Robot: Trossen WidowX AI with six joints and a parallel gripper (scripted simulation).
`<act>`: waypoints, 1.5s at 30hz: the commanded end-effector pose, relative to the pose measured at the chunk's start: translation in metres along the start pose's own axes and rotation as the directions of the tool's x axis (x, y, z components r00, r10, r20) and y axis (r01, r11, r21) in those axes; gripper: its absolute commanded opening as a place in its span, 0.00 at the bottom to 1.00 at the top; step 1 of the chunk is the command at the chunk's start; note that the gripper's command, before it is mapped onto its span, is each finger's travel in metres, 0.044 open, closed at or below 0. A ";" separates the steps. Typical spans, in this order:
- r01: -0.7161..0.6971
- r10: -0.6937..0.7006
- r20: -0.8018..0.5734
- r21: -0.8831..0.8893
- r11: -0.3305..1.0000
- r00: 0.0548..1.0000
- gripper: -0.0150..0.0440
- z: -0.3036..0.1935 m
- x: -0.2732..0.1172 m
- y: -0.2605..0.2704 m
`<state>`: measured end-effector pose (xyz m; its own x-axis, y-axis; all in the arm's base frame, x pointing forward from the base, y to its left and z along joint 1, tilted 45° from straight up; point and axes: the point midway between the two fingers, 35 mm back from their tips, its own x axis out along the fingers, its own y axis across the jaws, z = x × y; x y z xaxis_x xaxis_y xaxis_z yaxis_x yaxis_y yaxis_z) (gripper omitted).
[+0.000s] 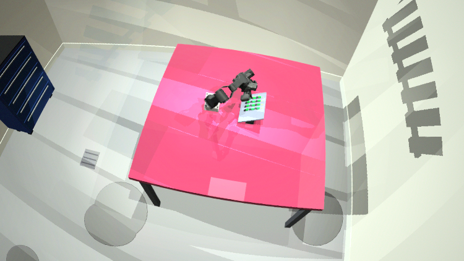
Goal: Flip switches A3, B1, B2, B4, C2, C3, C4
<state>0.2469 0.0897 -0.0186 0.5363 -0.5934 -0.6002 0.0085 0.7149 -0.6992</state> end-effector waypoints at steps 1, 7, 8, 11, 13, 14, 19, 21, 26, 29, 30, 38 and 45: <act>0.004 -0.004 0.003 -0.004 1.000 1.000 0.25 0.000 0.001 -0.001; 0.004 -0.004 0.003 -0.004 1.000 1.000 0.25 0.000 0.001 -0.001; 0.004 -0.004 0.003 -0.004 1.000 1.000 0.25 0.000 0.001 -0.001; 0.004 -0.004 0.003 -0.004 1.000 1.000 0.25 0.000 0.001 -0.001; 0.004 -0.004 0.003 -0.004 1.000 1.000 0.25 0.000 0.001 -0.001; 0.004 -0.004 0.003 -0.004 1.000 1.000 0.25 0.000 0.001 -0.001; 0.004 -0.004 0.003 -0.004 1.000 1.000 0.25 0.000 0.002 -0.001; 0.004 -0.004 0.003 -0.004 1.000 1.000 0.25 0.000 0.002 -0.001; 0.004 -0.004 0.003 -0.004 1.000 1.000 0.25 0.000 0.003 -0.001; 0.004 -0.004 0.003 -0.004 1.000 1.000 0.25 0.000 0.003 -0.001; 0.004 -0.004 0.003 -0.004 1.000 1.000 0.25 0.000 0.003 -0.001; 0.004 -0.004 0.003 -0.004 1.000 1.000 0.25 0.000 0.004 -0.001; 0.004 -0.004 0.003 -0.004 1.000 1.000 0.25 0.000 0.005 -0.001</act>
<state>0.2491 0.0871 -0.0212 0.5364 -0.5934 -0.6001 0.0082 0.7147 -0.6994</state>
